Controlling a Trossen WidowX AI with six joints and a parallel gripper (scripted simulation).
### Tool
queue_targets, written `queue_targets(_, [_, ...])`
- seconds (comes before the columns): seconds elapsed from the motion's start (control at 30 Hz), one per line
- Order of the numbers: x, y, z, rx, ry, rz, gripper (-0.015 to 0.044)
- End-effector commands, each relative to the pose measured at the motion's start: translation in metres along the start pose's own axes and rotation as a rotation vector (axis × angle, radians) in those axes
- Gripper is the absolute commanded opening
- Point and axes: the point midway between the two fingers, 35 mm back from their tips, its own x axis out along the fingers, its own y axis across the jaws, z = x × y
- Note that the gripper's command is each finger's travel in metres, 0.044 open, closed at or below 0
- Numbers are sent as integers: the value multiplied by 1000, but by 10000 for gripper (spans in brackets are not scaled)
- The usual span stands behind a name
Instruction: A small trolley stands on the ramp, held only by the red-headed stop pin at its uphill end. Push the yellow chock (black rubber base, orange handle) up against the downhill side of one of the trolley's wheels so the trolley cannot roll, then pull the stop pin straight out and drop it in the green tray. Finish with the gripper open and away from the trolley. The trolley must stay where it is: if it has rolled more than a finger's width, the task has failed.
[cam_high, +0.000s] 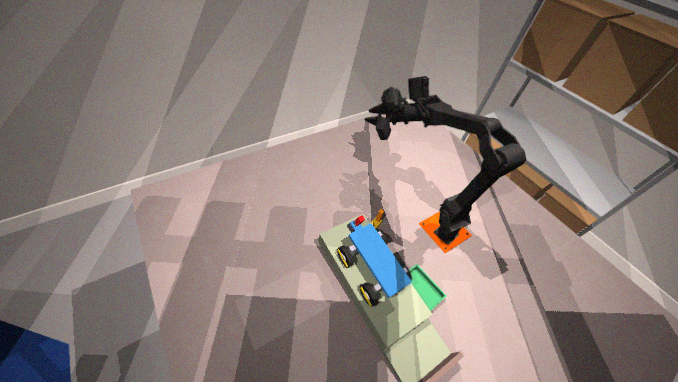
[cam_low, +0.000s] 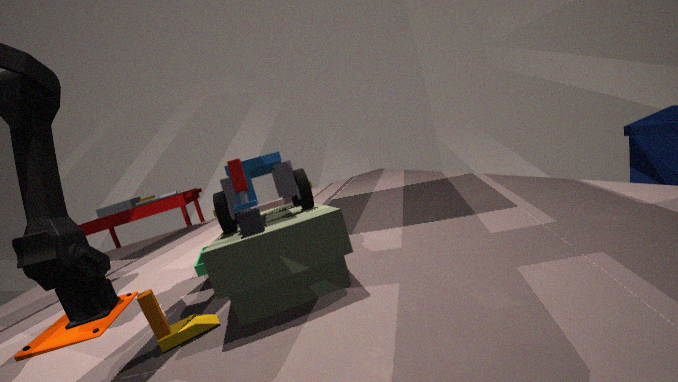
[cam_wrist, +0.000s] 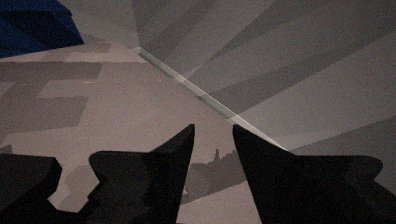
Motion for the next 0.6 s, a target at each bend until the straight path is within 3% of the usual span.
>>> queue_targets(0.0, [9, 29, 0, 100, 71, 60, 190])
queue_targets(0.3, [14, 111, -6, 304, 306, 192, 190])
queue_targets(0.57, [-5, 179, -20, 435, 566, 237, 190])
